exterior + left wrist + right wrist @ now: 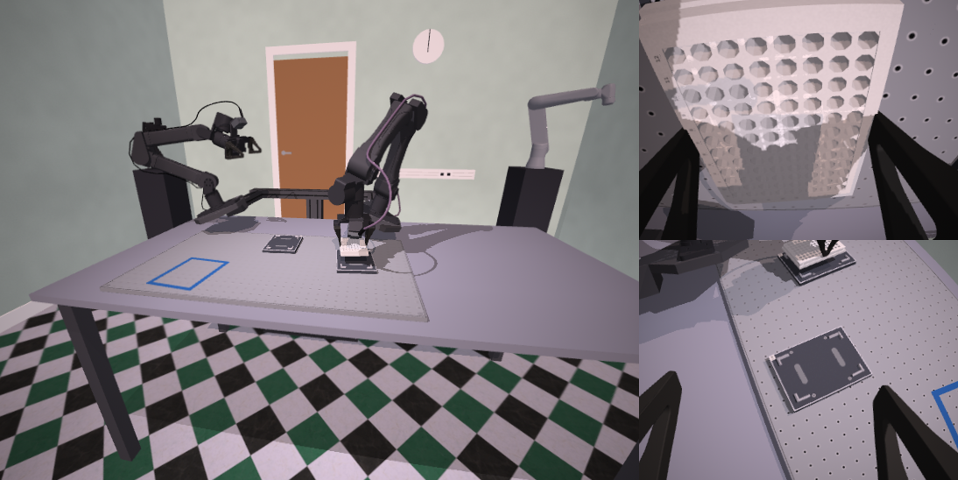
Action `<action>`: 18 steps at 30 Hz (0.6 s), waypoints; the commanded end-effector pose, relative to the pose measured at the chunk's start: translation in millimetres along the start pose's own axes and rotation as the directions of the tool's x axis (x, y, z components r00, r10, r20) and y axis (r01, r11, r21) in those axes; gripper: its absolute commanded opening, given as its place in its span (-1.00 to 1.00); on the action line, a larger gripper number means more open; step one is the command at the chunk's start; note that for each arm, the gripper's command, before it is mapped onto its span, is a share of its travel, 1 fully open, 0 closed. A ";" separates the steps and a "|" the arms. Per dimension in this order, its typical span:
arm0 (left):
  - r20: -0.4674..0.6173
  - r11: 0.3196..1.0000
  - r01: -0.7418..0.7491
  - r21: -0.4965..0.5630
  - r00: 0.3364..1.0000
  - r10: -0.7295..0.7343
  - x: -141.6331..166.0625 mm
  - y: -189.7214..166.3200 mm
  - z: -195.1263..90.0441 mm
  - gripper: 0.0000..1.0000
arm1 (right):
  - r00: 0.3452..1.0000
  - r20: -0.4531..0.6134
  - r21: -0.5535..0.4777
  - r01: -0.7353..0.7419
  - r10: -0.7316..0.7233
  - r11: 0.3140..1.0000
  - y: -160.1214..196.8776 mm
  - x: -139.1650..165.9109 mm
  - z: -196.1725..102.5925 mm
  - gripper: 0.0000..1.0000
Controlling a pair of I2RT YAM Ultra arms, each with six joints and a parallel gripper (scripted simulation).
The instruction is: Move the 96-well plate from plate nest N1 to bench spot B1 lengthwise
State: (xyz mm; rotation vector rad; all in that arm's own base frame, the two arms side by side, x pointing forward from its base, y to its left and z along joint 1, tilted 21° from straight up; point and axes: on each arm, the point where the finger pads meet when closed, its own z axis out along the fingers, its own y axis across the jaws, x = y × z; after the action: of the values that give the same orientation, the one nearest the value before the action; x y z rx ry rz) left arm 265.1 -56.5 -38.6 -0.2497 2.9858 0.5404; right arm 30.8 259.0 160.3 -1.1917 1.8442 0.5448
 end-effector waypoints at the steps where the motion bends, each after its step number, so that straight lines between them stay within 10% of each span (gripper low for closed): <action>1: -0.001 0.997 0.068 0.026 0.998 -0.068 11.6 -36.6 -6.9 0.56 | 0.996 -0.091 0.089 0.029 -0.021 0.996 -28.1 15.5 -37.7 1.00; 18: -0.006 0.999 -0.040 -0.009 0.999 0.040 119.7 -195.9 -9.1 0.56 | 0.999 -0.038 0.034 0.009 -0.008 0.999 -33.6 10.8 -56.5 1.00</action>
State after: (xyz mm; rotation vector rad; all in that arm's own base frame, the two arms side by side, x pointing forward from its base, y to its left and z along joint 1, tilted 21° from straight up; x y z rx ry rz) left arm 190.4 -233.2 -109.0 -0.1082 2.9960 0.5314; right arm 31.5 203.0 173.4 -1.2346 1.8727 0.4790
